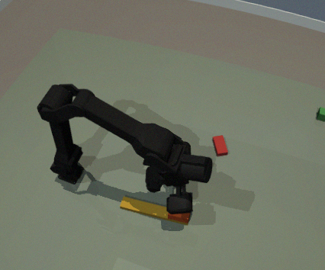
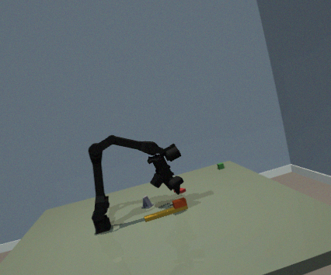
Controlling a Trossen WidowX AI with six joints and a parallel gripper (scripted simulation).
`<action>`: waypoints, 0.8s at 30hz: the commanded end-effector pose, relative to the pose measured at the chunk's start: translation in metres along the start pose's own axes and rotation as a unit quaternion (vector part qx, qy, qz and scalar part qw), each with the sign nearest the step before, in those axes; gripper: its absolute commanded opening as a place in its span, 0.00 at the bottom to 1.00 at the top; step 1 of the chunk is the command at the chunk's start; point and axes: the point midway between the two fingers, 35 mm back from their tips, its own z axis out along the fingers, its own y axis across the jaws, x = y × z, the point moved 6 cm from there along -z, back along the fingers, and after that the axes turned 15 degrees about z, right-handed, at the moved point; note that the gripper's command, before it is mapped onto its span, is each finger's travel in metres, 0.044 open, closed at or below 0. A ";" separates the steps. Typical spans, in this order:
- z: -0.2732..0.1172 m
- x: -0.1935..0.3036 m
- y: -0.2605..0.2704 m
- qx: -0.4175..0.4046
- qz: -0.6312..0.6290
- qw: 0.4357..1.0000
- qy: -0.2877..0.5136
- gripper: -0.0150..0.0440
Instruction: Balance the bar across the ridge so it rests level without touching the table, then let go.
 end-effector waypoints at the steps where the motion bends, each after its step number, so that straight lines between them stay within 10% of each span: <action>1: -0.015 -0.007 0.010 -0.032 0.031 0.999 -0.023 0.79; 14: -0.068 -0.041 0.038 -0.132 0.120 0.978 -0.111 0.79; 24: -0.033 -0.048 0.047 -0.132 0.120 0.978 -0.110 0.79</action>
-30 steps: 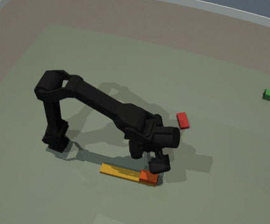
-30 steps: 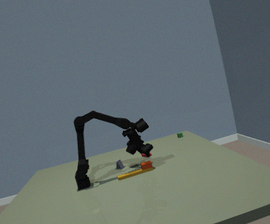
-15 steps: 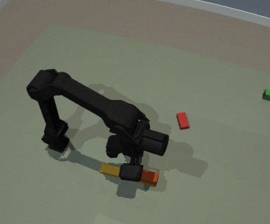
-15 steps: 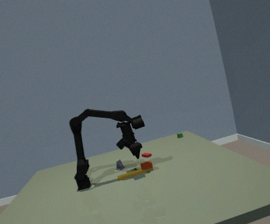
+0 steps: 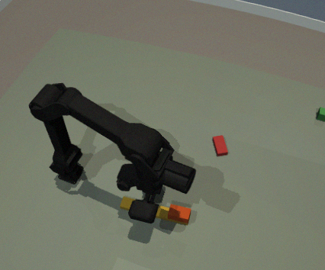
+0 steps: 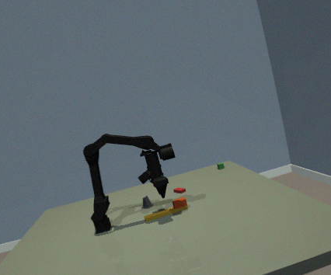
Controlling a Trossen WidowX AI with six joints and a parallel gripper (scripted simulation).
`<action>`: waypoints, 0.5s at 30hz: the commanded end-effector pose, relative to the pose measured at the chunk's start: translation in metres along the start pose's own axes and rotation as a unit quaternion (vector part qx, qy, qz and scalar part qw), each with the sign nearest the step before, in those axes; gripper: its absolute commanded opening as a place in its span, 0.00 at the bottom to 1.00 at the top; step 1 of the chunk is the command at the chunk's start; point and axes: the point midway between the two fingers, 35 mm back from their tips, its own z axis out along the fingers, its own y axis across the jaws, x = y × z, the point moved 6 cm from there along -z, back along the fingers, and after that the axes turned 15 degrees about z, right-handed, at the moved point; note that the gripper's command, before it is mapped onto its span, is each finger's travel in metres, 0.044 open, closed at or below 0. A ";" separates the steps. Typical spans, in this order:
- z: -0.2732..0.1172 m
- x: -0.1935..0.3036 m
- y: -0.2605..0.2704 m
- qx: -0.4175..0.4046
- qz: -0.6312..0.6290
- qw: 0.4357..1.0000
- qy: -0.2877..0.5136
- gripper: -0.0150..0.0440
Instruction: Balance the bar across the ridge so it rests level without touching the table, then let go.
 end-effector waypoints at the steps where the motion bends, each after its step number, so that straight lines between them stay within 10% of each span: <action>1: 0.024 -0.001 0.001 -0.003 0.003 1.000 -0.005 0.79; 15: 0.063 -0.004 0.001 -0.003 0.003 1.000 -0.006 0.79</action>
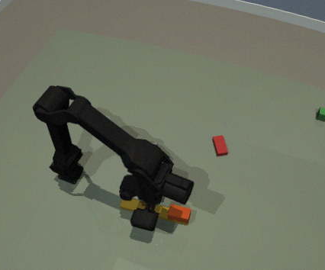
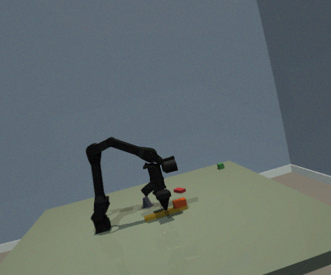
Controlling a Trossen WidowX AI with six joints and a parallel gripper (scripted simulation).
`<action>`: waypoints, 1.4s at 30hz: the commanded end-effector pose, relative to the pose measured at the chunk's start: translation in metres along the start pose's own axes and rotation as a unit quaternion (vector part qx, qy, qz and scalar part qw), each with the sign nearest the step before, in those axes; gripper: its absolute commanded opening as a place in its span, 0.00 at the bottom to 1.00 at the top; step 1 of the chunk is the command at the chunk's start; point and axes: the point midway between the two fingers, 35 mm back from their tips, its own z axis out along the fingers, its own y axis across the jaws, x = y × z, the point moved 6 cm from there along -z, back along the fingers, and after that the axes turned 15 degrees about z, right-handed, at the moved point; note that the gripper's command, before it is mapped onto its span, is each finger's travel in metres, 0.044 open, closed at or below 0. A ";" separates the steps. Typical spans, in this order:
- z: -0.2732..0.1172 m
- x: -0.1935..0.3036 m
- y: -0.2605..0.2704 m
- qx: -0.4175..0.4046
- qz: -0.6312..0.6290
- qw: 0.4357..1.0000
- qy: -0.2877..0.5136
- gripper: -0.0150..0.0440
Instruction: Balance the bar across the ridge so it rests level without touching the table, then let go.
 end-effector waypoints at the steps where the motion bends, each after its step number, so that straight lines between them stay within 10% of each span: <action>1: 0.006 -0.001 0.001 -0.003 0.003 1.000 -0.002 0.79; 24: 0.024 -0.001 0.001 -0.003 0.003 1.000 -0.002 0.79; 42: 0.017 0.000 0.000 0.000 0.000 1.000 -0.003 0.25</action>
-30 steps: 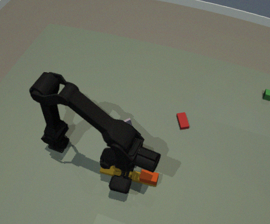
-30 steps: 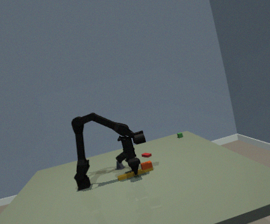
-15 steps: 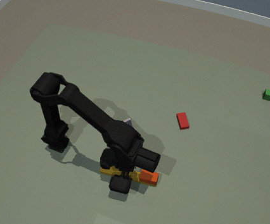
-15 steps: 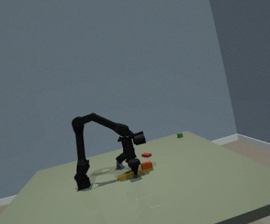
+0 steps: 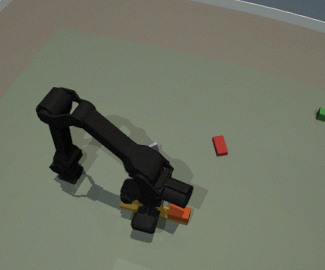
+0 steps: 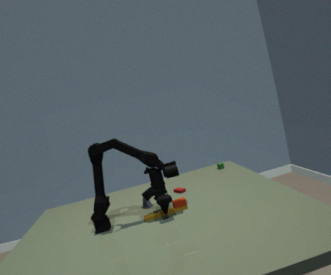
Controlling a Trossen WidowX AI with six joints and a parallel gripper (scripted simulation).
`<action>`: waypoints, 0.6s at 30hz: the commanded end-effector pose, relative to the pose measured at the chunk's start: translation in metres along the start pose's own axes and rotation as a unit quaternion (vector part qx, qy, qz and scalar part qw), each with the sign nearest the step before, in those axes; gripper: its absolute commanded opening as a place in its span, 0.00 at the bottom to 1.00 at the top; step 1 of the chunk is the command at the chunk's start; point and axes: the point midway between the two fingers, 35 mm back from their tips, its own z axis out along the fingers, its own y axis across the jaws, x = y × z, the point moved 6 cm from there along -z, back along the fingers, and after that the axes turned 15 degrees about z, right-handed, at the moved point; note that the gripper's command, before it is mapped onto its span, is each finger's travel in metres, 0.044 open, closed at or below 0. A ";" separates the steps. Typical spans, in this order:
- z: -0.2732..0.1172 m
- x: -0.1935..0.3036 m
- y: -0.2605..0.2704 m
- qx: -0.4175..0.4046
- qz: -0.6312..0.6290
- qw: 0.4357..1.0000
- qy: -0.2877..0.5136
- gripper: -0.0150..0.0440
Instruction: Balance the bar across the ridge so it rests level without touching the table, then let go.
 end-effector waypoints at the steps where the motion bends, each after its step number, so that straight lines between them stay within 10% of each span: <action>1: -0.007 0.002 0.000 0.000 0.000 1.000 0.002 0.25; 18: -0.050 0.005 0.000 -0.001 0.001 1.000 0.003 0.25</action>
